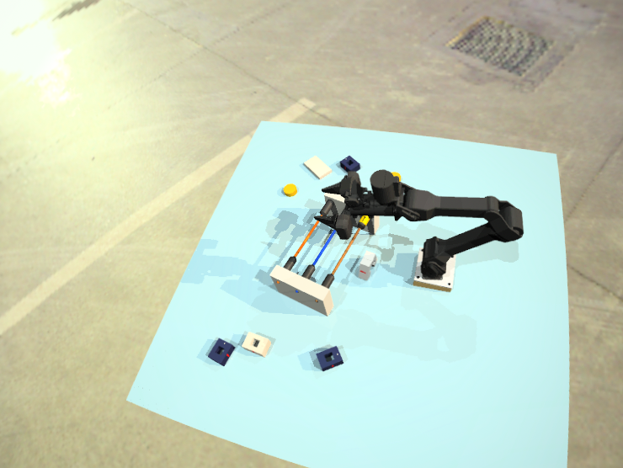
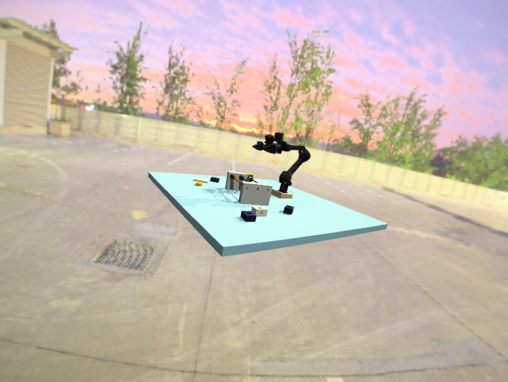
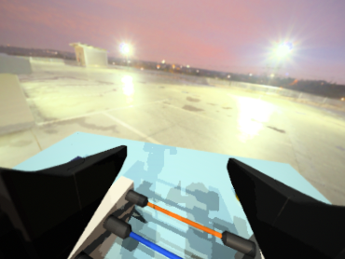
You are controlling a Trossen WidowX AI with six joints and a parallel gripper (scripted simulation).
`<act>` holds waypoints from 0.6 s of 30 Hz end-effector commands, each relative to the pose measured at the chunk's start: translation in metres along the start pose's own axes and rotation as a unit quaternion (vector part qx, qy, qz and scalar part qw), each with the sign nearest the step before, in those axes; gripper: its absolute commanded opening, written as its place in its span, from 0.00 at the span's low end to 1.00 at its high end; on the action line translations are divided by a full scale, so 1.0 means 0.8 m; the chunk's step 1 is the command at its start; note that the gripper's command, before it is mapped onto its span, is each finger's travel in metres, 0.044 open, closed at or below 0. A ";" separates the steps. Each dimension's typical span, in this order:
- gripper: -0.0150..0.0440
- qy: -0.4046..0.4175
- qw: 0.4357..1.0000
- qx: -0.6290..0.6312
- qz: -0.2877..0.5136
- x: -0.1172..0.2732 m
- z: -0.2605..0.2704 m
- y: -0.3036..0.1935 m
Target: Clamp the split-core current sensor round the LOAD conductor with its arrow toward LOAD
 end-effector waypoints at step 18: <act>1.00 -0.134 0.829 -0.177 0.513 0.077 -0.127 -0.117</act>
Point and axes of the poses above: the point midway between the two fingers, 35 mm back from their tips, its own x axis back along the fingers, its own z axis across the jaws, y = z × x, the point moved 6 cm from there along x, back along the fingers, and after that the axes turned 12 degrees about x, right-handed, at the moved point
